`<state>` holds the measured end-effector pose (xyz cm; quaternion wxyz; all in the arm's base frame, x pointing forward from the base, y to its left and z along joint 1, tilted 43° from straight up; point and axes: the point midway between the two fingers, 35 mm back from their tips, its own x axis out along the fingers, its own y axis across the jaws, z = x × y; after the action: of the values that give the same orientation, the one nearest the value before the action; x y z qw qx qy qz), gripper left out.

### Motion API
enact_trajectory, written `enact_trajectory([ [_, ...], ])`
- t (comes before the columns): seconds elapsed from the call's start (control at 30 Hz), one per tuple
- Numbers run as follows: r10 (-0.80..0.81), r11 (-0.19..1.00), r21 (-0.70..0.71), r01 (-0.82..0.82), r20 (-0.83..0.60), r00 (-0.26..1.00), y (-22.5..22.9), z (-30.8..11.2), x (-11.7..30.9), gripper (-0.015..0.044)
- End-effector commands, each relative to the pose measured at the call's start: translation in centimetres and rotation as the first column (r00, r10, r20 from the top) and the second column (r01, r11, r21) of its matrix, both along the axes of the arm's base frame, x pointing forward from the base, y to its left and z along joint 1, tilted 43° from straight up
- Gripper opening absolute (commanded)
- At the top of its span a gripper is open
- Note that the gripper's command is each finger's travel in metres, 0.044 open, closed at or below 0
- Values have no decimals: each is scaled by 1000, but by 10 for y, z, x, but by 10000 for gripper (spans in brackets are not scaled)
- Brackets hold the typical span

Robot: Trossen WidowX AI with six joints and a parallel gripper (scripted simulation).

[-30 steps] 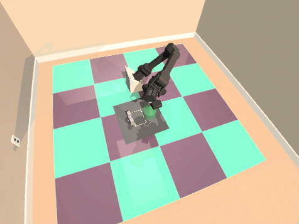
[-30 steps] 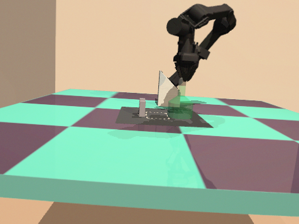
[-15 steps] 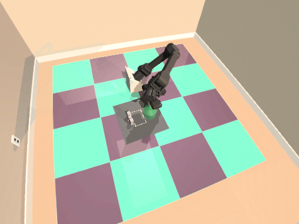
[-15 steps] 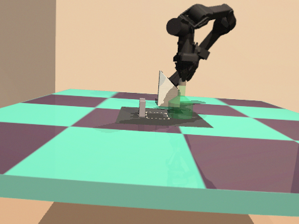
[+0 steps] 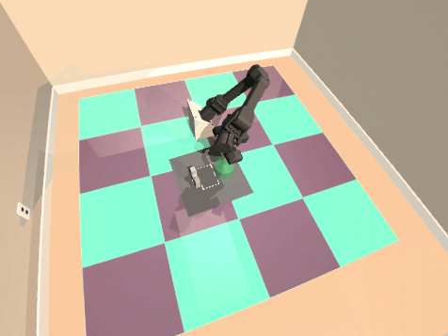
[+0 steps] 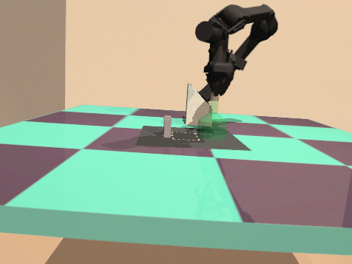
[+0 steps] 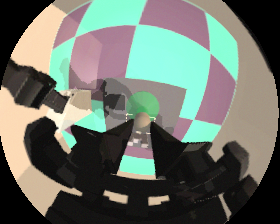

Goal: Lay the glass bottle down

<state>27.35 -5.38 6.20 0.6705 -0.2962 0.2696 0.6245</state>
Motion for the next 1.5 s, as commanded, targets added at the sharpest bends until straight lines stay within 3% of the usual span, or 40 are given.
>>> enact_trajectory([
  [0.0,0,1000,-2,0,-1,1000,-5,-3,0,113],
  [1.47,7,996,86,-7,8,1000,-32,-19,0,113],
])
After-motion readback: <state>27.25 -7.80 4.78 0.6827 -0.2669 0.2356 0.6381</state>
